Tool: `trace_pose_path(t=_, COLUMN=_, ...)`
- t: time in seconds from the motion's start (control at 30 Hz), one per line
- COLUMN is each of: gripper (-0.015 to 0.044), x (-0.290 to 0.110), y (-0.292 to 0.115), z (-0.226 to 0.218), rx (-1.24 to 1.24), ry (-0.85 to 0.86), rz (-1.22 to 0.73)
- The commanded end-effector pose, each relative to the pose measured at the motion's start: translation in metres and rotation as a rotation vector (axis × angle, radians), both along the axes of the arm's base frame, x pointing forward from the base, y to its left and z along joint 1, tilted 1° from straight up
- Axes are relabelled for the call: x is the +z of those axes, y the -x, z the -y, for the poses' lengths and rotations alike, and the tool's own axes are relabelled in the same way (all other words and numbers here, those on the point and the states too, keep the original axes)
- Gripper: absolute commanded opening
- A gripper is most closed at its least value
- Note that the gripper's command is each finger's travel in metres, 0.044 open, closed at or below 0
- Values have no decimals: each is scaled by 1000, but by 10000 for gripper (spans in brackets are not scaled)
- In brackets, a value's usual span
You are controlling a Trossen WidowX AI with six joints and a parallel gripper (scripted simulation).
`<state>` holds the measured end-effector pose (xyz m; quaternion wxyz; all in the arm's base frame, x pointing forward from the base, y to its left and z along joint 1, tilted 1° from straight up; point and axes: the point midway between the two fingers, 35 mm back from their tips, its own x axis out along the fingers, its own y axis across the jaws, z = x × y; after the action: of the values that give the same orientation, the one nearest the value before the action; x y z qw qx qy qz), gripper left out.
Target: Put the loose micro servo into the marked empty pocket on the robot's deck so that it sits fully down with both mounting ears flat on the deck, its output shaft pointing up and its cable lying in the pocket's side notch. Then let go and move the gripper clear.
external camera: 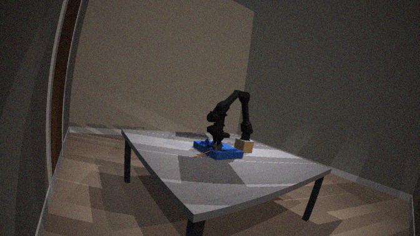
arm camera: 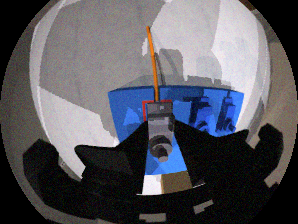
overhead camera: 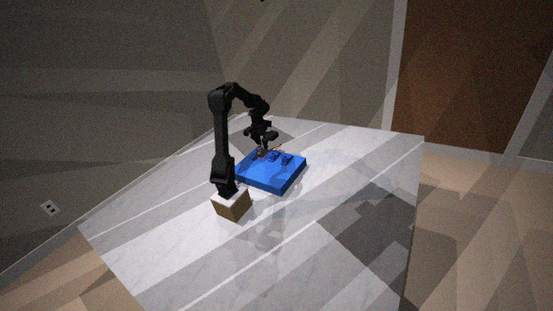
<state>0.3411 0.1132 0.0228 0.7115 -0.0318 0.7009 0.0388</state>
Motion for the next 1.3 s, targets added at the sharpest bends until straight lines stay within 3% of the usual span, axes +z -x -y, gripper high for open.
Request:
trace_pose_path(t=0.0, gripper=0, x=-4, y=0, z=0, rx=5, ry=1, rz=-2)
trace_pose_path(t=1.23, gripper=0, x=-29, y=0, z=0, rx=5, ry=1, rz=-2)
trace_pose_path(t=1.27, gripper=26, x=-27, y=0, z=0, rx=5, ry=1, rz=-2)
